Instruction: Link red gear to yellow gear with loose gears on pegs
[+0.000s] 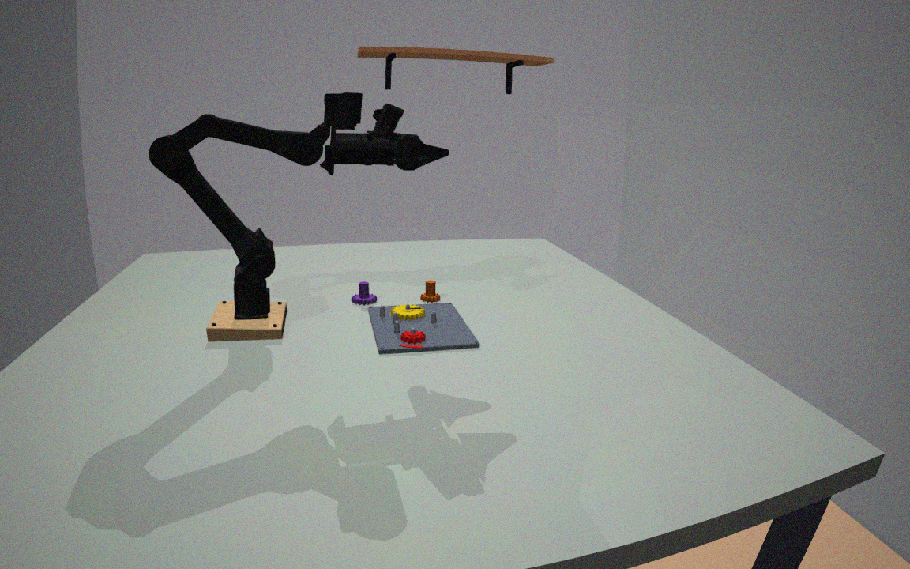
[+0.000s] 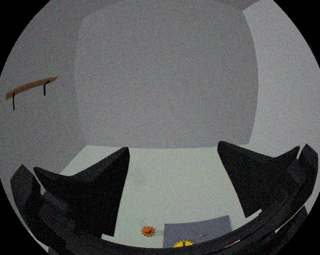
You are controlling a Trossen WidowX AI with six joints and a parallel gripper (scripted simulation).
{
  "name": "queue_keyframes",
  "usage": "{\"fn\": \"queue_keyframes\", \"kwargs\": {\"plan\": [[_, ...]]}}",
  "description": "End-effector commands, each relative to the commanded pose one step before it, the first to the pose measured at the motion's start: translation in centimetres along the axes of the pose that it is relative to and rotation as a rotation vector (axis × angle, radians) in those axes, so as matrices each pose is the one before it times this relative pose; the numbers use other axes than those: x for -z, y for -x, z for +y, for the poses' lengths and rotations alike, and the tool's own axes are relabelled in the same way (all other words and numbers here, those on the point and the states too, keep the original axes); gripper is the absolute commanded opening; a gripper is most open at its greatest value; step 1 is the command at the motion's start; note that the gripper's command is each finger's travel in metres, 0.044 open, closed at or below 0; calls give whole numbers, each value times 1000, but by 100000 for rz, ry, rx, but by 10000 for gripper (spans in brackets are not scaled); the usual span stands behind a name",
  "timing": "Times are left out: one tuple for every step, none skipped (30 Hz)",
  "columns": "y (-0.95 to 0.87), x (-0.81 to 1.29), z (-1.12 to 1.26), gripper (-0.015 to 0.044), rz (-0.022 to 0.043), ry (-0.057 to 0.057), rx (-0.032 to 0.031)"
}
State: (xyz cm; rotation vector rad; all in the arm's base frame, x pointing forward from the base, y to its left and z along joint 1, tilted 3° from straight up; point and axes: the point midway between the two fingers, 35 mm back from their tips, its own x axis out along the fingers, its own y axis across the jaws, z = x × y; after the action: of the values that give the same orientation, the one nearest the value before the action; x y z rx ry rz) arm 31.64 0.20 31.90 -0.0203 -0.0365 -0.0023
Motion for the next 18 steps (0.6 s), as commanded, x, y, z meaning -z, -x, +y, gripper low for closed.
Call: {"fn": "queue_keyframes", "kwargs": {"plan": [[-100,230,92,426,1223,603,-287],[-289,687,282,440,3660,1830,-905],[-464,1127,495,440,6063,3122,-1650],[-562,1365,666,440,7487,4019,-2298],[-556,1314,721,440,7420,4171,-2559],[-548,1258,769,440,7327,4311,-2802],[-538,1200,813,440,7227,4449,-3032],[-527,1142,851,440,7123,4584,-3249],[-540,1142,933,440,7397,4976,-3648],[-538,1108,992,440,7481,5265,-3975],[-520,1038,1019,440,7348,5405,-4185],[-500,969,1040,440,7214,5537,-4382],[-478,901,1055,440,7080,5660,-4565],[-454,834,1065,440,6946,5773,-4737],[-429,770,1071,440,6814,5875,-4898],[-401,708,1072,440,6683,5967,-5050],[-350,694,1167,440,6539,6041,-5261],[-331,665,1205,440,6690,6366,-5593]]}}
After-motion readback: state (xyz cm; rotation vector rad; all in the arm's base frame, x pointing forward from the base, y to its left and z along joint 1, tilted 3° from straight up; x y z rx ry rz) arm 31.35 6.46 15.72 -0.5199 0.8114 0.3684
